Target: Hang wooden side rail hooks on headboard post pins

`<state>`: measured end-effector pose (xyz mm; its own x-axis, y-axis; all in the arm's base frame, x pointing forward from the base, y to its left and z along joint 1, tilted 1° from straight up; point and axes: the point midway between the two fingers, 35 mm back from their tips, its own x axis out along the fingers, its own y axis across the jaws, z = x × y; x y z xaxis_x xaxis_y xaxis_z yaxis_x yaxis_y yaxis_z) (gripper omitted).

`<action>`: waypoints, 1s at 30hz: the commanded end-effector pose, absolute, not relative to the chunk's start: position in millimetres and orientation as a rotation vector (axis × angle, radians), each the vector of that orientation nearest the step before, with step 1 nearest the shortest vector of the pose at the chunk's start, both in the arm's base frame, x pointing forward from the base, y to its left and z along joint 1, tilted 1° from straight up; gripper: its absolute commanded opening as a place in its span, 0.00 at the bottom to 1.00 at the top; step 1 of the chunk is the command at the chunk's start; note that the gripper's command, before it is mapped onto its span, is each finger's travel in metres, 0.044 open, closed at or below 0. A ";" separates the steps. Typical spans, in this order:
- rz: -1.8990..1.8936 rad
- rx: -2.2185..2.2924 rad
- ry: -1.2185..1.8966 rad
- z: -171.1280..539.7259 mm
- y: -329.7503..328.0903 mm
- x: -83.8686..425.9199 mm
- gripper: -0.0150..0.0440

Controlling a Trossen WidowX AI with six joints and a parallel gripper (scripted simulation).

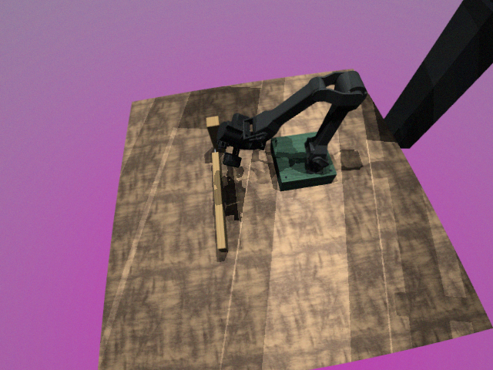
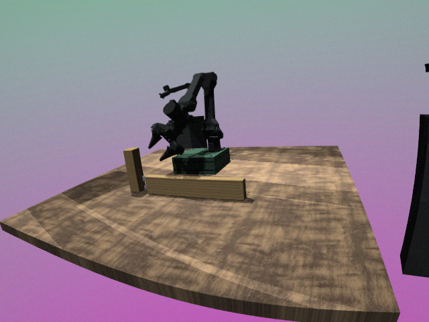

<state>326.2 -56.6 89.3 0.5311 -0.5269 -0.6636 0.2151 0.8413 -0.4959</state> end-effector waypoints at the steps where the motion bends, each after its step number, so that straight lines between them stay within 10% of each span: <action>1: -0.825 0.264 0.590 85.7 -43.8 327.9 1.00; 30: -0.836 0.292 0.573 85.8 -43.3 327.9 1.00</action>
<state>327.8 -43.1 85.8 0.5325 -0.6110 -0.5858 0.7627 0.6465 0.0190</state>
